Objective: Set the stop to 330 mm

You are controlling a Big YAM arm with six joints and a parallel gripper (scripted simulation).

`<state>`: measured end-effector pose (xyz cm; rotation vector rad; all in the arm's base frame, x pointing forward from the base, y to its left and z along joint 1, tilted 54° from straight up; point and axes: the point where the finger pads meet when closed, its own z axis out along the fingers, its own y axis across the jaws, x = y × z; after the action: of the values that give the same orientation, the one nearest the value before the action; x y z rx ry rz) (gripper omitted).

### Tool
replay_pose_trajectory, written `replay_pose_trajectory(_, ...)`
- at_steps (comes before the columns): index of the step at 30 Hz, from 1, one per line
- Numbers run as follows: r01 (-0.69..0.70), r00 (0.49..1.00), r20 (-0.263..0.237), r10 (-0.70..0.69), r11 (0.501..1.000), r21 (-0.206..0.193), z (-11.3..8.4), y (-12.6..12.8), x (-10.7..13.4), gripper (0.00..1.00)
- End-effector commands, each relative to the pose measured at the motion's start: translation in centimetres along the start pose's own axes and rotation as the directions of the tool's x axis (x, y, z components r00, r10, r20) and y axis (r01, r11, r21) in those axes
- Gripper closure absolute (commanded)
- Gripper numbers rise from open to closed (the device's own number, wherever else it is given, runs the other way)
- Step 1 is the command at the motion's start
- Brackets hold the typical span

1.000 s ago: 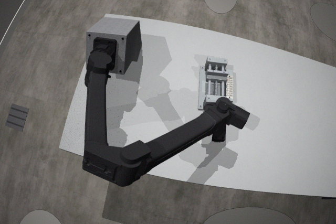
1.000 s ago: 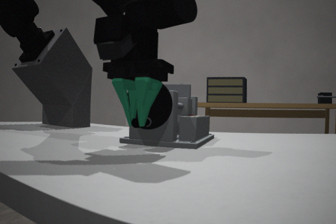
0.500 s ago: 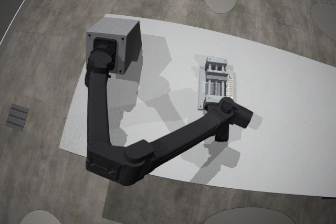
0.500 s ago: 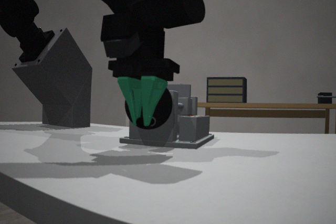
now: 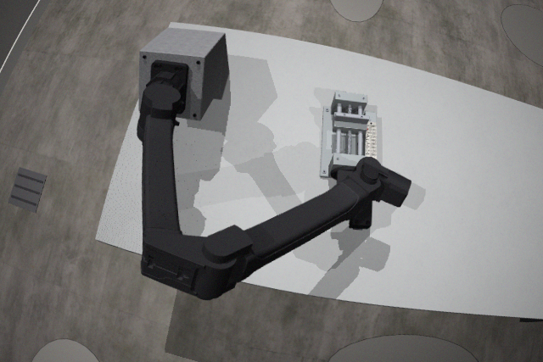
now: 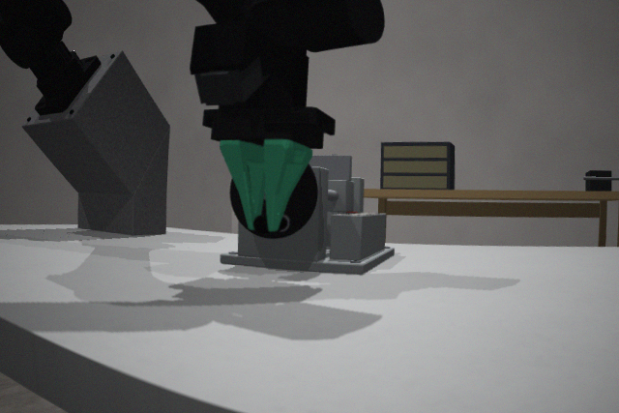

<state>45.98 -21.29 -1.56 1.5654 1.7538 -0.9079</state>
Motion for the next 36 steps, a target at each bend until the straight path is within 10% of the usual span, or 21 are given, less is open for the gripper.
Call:
replay_pose_trajectory(1, -0.006, 1.000, -0.006, 0.005, 0.999, -0.053, -1.6, 3.2, 0.9, 0.94)
replay_pose_trajectory(36, -0.012, 1.000, -0.005, 0.012, 0.998, -0.058, -4.4, 4.6, 0.5, 0.94)
